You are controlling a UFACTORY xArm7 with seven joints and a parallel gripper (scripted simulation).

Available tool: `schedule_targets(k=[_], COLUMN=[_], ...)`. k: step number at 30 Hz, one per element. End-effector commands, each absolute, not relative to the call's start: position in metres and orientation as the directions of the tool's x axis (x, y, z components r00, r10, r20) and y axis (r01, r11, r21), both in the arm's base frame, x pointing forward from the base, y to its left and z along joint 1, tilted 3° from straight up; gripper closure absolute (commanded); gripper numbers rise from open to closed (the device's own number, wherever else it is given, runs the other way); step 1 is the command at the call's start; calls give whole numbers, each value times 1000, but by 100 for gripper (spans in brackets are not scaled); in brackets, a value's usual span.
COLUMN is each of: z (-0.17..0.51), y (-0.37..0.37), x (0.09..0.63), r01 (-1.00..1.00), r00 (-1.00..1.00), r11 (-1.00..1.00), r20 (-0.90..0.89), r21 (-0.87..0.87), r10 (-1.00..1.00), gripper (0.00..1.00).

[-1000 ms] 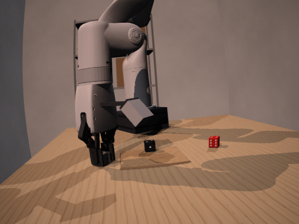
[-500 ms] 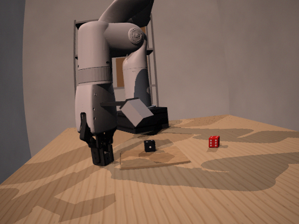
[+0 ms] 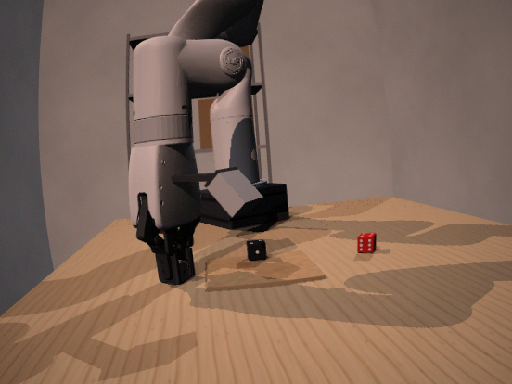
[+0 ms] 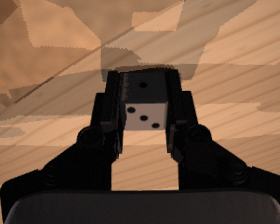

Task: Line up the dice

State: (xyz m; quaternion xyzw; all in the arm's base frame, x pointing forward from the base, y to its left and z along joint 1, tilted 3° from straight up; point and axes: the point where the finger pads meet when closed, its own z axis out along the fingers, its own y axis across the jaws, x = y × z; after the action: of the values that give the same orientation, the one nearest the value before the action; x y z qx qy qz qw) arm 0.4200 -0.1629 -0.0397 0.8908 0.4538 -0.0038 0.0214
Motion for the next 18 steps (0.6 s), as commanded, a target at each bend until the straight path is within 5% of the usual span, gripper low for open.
schedule_targets(k=[1,18], z=[-39,23], y=[-163,-161], x=[421,420], r01=[808,808], r00=[588,588], r11=[-587,-587], r20=[-25,-25], r21=[38,38], r10=[808,808], gripper=[79,79])
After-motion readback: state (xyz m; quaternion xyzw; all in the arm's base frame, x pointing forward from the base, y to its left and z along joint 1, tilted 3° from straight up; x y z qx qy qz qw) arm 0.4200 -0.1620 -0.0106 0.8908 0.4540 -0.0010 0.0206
